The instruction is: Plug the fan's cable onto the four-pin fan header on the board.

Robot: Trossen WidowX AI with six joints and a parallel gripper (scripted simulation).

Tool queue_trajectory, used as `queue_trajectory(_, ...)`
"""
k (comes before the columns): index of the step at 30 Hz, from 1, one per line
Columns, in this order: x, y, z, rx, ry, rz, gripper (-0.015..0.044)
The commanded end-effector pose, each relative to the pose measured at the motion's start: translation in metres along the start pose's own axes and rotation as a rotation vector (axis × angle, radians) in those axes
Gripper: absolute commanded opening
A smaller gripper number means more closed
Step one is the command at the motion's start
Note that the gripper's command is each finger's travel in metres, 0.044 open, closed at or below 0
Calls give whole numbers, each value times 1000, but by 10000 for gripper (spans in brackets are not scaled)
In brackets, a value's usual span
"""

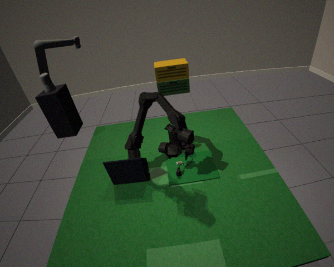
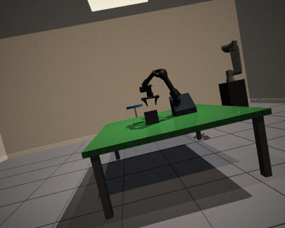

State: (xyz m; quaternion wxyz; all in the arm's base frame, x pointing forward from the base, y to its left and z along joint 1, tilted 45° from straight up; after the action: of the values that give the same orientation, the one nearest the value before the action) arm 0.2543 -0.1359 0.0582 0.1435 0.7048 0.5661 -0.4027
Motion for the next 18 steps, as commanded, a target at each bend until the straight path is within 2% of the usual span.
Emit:
queue_trajectory(1, 54, -4, -1, 15, 11, -30, 440)
queue_trajectory(4, 80, -8, -2, 14, 15, -33, 440)
queue_trajectory(18, 91, -9, -2, 14, 15, -33, 440)
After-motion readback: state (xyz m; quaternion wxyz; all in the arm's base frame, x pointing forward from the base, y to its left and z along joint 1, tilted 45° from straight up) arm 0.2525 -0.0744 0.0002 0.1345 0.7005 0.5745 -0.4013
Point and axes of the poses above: the point midway between the two fingers, 35 mm back from their tips, its own x axis out along the fingers, its own y axis across the jaws, z = x × y, the point moved 9 cm from there along -x, back along the fingers, and after that the axes turned 5 degrees about x, right-handed, at the moved point
